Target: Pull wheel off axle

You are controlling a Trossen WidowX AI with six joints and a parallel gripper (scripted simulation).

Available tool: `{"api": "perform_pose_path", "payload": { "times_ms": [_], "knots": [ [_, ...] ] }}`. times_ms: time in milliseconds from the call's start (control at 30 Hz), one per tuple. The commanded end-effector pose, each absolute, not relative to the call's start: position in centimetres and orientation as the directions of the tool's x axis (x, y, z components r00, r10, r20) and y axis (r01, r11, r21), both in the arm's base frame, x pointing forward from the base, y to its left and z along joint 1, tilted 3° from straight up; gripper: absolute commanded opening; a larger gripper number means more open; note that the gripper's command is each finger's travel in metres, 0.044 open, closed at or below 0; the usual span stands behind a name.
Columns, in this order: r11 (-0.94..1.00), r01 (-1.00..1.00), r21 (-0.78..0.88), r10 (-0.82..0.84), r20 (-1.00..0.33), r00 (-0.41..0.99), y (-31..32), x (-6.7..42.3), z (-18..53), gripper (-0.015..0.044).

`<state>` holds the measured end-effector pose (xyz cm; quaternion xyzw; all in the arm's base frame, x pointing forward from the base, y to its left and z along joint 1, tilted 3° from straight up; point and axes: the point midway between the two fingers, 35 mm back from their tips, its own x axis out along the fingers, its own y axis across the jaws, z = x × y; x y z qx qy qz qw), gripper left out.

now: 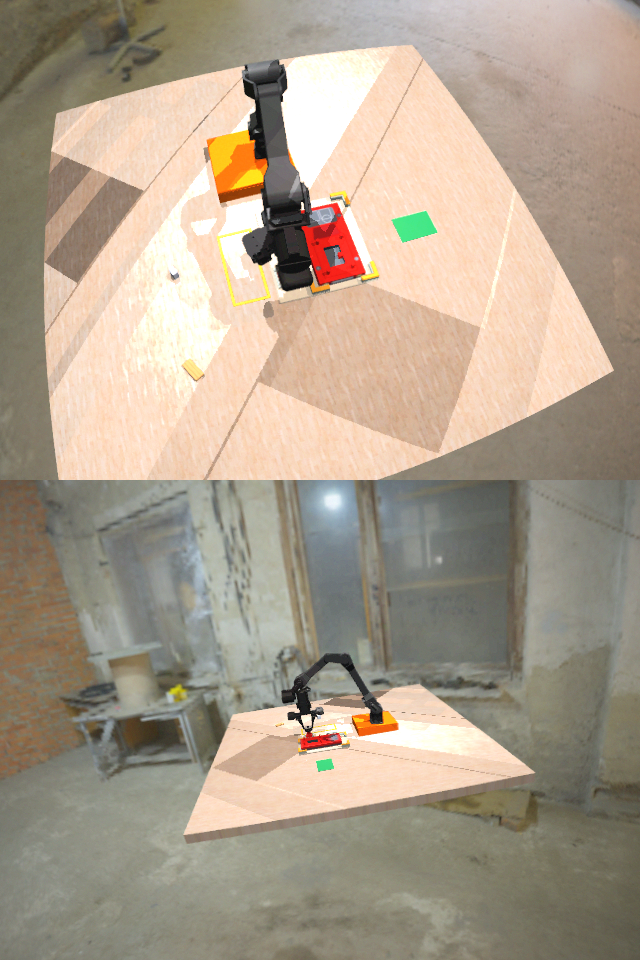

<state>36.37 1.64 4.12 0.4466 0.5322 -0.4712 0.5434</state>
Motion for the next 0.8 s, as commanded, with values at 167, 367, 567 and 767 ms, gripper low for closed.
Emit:
{"api": "perform_pose_path", "payload": {
  "times_ms": [167,367,567,767],
  "knots": [
    [0.158,0.987,-0.004,-0.035,-0.999,0.001,1.69,36.53,4.91,0.0],
    [0.158,0.987,-0.004,-0.035,-0.999,0.001,1.7,36.53,5.11,0.0],
    [0.158,0.987,-0.005,-0.035,-0.999,0.001,1.71,36.53,5.3,0.0],
    [0.158,0.987,-0.005,-0.035,-0.999,0.001,1.71,36.52,5.5,0.0]
  ]
}}
